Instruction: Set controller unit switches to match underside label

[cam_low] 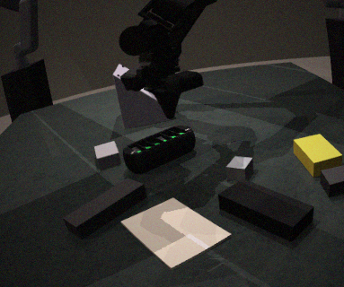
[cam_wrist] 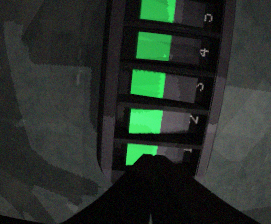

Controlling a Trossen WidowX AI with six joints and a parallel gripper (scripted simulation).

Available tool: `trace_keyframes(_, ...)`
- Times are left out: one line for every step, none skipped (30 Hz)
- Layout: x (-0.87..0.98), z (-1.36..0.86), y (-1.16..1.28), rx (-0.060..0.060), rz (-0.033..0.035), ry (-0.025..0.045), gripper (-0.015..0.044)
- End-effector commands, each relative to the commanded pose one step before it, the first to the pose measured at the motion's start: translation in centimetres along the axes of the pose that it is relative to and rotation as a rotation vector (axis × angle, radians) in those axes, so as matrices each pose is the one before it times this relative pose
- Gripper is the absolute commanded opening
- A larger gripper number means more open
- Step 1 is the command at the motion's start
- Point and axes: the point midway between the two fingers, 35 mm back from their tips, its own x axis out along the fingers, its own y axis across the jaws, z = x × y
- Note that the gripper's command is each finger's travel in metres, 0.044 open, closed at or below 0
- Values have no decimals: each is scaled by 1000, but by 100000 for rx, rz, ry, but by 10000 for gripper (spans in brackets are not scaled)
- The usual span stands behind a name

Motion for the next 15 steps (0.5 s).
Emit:
trace_keyframes(59, 395, 384, -203, -326, -93, 0)
trace_keyframes(132, 5, 8, 0, 1, -5, 0)
trace_keyframes(162, 5, 9, -1, 1, -5, 0)
trace_keyframes(162, 4, 8, -1, 2, -4, 0)
trace_keyframes(162, 3, 8, -1, 2, -3, 0)
trace_keyframes(162, 2, 7, -1, 3, -1, 0)
trace_keyframes(162, 2, 7, -1, 3, 0, 0)
trace_keyframes(161, 1, 6, -1, 4, 1, 0)
trace_keyframes(161, 0, 6, -1, 4, 2, 0)
trace_keyframes(161, -1, 5, -1, 5, 3, 0)
trace_keyframes(161, -2, 5, -1, 5, 4, 0)
trace_keyframes(161, -3, 4, -1, 5, 5, 0)
trace_keyframes(161, -3, 3, -1, 6, 6, 0)
trace_keyframes(160, -4, 3, -1, 6, 7, 0)
trace_keyframes(160, -5, 2, -1, 7, 8, 0)
